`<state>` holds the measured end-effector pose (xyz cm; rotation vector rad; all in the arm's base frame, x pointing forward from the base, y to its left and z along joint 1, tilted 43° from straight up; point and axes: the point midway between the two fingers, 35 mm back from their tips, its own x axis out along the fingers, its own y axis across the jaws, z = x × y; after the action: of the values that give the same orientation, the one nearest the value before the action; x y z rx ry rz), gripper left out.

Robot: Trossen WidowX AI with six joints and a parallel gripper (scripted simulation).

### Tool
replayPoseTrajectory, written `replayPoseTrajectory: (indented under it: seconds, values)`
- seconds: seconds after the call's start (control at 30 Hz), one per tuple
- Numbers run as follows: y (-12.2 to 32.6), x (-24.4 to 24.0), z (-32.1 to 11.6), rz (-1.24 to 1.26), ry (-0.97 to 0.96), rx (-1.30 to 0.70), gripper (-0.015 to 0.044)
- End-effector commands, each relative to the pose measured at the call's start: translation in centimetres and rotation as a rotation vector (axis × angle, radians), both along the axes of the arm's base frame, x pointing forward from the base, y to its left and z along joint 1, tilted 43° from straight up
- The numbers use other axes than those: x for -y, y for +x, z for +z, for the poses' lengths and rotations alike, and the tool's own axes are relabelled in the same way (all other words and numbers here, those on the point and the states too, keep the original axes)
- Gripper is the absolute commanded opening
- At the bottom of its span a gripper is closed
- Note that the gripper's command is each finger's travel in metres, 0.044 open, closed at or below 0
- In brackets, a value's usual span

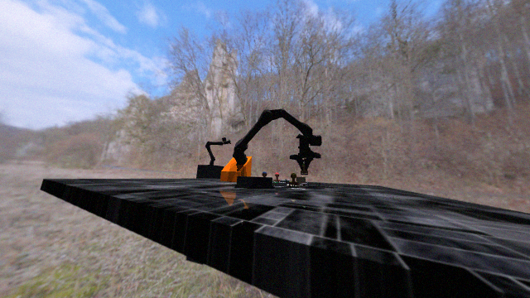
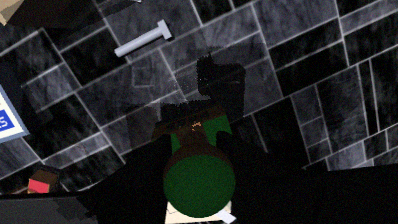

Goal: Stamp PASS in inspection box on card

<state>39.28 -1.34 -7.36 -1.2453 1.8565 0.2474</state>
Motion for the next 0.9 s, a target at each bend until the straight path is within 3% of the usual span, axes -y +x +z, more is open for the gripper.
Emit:
replayPoseTrajectory:
  seconds: [0.0,0.87]
  values:
    - [-0.1,0.5,-0.6,0.005,-0.001,-0.004,0.0000]
    - [-0.7,3.4,-3.7,0.005,-0.004,-0.004,0.0000]
